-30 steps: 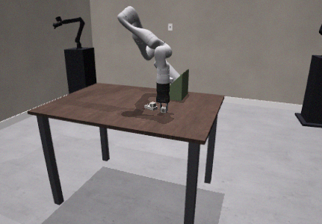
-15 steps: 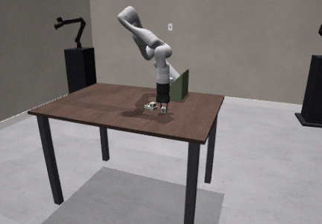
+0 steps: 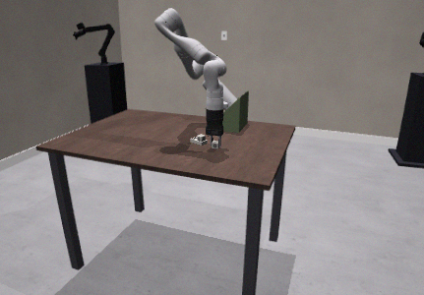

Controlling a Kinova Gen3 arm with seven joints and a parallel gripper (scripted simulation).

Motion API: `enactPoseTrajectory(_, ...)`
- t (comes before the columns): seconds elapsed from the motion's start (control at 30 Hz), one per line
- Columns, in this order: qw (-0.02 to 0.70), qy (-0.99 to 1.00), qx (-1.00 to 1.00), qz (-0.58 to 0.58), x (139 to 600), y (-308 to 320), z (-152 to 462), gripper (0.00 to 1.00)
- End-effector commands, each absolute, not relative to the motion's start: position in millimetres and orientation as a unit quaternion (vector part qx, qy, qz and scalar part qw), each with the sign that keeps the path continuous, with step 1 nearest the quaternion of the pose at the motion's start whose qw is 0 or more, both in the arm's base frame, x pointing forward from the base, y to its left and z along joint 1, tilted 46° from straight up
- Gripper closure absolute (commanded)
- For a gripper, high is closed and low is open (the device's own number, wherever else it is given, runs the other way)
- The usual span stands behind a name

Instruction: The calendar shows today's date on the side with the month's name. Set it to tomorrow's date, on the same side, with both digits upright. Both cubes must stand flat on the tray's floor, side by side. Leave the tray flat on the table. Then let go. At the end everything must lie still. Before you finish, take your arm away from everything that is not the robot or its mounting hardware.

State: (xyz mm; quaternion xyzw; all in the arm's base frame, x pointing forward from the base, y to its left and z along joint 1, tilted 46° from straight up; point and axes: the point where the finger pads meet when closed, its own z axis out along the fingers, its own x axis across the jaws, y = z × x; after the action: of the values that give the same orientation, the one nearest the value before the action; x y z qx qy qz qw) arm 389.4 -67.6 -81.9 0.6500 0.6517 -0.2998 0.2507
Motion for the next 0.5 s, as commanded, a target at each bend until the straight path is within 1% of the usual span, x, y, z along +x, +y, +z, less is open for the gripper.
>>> enactPoseTrajectory(0.0,0.251,0.652,0.65,-0.299,390.0,-66.7,-81.6,0.43)
enactPoseTrajectory(0.07,0.251,0.652,0.65,-0.299,390.0,-66.7,-81.6,0.43)
enactPoseTrajectory(0.1,0.251,0.652,0.65,-0.299,390.0,-66.7,-81.6,0.37)
enactPoseTrajectory(0.17,0.251,0.652,0.65,-0.299,390.0,-66.7,-81.6,0.37)
enactPoseTrajectory(0.2,0.251,0.652,0.65,-0.299,390.0,-66.7,-81.6,0.31)
enactPoseTrajectory(0.27,0.251,0.652,0.65,-0.299,390.0,-66.7,-81.6,0.31)
enactPoseTrajectory(0.3,0.251,0.652,0.65,-0.299,390.0,-66.7,-81.6,0.25)
enactPoseTrajectory(0.37,0.251,0.652,0.65,-0.299,390.0,-66.7,-81.6,0.25)
enactPoseTrajectory(0.4,0.251,0.652,0.65,-0.299,390.0,-66.7,-81.6,0.19)
enactPoseTrajectory(0.47,0.251,0.652,0.65,-0.299,390.0,-66.7,-81.6,0.19)
